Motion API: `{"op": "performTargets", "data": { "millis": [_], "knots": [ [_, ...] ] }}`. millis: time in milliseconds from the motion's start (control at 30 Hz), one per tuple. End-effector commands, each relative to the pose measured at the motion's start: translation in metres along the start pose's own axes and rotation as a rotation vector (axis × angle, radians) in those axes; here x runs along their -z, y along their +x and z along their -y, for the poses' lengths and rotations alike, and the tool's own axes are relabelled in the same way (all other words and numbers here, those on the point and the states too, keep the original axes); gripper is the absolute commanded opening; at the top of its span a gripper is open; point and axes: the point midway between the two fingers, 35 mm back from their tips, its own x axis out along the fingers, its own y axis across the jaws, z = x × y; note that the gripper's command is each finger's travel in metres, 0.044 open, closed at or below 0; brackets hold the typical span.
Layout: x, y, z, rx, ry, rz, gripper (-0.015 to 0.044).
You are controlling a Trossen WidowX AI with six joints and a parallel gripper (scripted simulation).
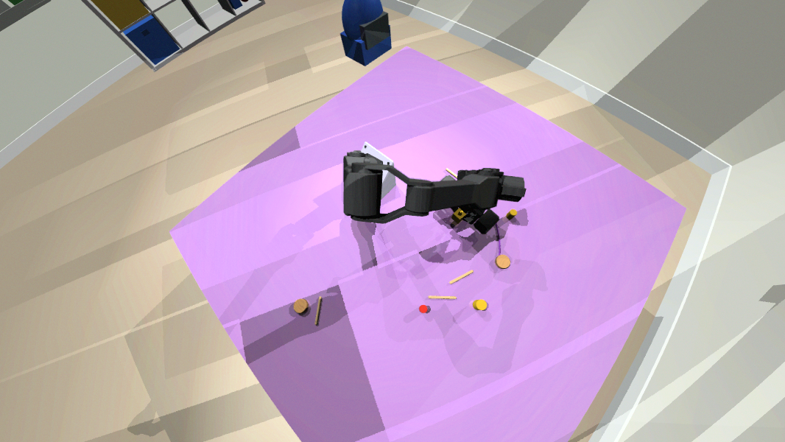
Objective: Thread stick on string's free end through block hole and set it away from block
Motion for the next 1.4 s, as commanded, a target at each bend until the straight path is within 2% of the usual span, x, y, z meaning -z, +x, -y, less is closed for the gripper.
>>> {"op": "performTargets", "data": {
  "millis": [0, 933, 1367],
  "knots": [
    [0.0, -0.001, 0.0, 0.0, 0.0, 0.0, 0.0],
    [0.0, -0.015, 0.0, -0.001, 0.0, 0.006, 0.0],
    [0.014, -0.009, -0.001, -0.023, 0.001, 0.251, 0.0]
  ]
}}
